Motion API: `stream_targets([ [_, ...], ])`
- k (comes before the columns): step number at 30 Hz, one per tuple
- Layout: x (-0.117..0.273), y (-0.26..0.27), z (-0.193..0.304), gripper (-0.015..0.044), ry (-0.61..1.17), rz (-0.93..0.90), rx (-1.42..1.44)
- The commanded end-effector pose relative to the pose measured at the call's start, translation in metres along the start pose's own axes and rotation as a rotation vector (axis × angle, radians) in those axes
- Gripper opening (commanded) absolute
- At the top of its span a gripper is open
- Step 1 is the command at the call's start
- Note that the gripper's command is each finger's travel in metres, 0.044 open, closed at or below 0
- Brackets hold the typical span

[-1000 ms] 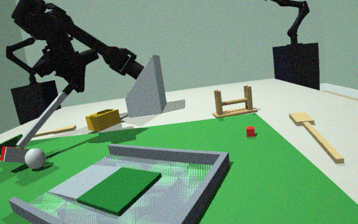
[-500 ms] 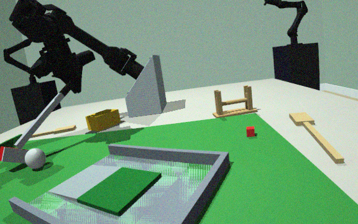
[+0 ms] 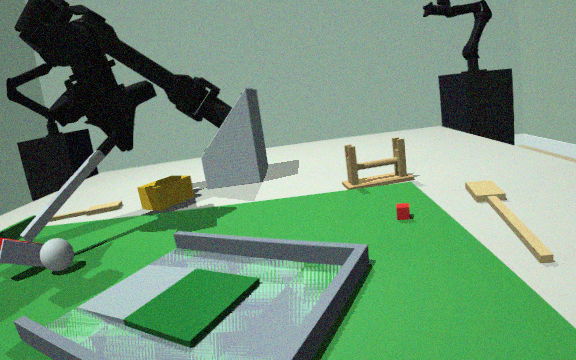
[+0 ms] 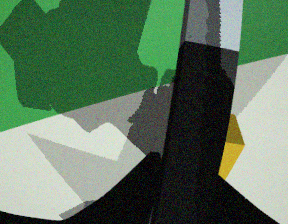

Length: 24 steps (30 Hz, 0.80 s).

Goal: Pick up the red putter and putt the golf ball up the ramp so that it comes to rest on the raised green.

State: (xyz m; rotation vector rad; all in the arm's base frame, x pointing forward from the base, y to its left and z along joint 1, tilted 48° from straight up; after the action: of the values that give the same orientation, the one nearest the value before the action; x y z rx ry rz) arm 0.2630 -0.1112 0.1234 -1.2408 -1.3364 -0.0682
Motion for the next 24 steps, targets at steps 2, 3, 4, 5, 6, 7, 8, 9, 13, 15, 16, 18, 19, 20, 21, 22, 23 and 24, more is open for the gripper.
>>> stream_targets([
  [2, 0.002, 0.070, 0.014, 0.0000, -0.003, -0.005, 0.020],
  [3, 0.001, 0.083, 0.019, 0.0000, -0.004, -0.004, 0.021],
  [4, 0.001, 0.094, 0.022, 0.0000, -0.005, -0.003, 0.021],
  [5, 0.000, 0.100, 0.025, 0.0000, -0.006, -0.002, 0.021],
  [6, 0.000, 0.102, 0.026, 0.0000, -0.006, -0.002, 0.021],
  [7, 0.000, 0.102, 0.026, 0.0000, -0.006, -0.002, 0.021],
  [8, 0.000, 0.102, 0.026, 0.0000, -0.006, -0.002, 0.021],
  [9, 0.000, 0.102, 0.026, 0.0000, -0.006, -0.002, 0.021],
  [13, 0.005, 0.103, 0.027, 0.0000, -0.007, -0.003, 0.022],
  [15, 0.013, 0.103, 0.029, 0.0000, -0.008, -0.005, 0.023],
  [16, 0.018, 0.103, 0.030, 0.0000, -0.009, -0.006, 0.024],
  [18, 0.030, 0.102, 0.033, 0.0000, -0.011, -0.008, 0.026],
  [19, 0.037, 0.102, 0.035, 0.0000, -0.012, -0.009, 0.027],
  [20, 0.043, 0.101, 0.037, 0.0000, -0.013, -0.010, 0.027],
  [21, 0.049, 0.101, 0.039, 0.0000, -0.014, -0.011, 0.028],
  [22, 0.054, 0.100, 0.040, 0.0000, -0.014, -0.011, 0.029],
  [23, 0.057, 0.100, 0.041, 0.0000, -0.015, -0.012, 0.029],
  [24, 0.058, 0.100, 0.042, 0.0000, -0.015, -0.012, 0.030],
])
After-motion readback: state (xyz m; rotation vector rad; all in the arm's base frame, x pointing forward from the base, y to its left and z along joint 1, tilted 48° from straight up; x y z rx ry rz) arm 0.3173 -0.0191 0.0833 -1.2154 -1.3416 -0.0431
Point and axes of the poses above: the point midway between the two fingers, 35 mm back from their tips, its own x axis back along the fingers, its own y axis across the jaws, z = x × y, the point moved 1 cm from there along x, back along the fingers, and after that the axes turned 8 degrees about -x, right-handed, at the moved point
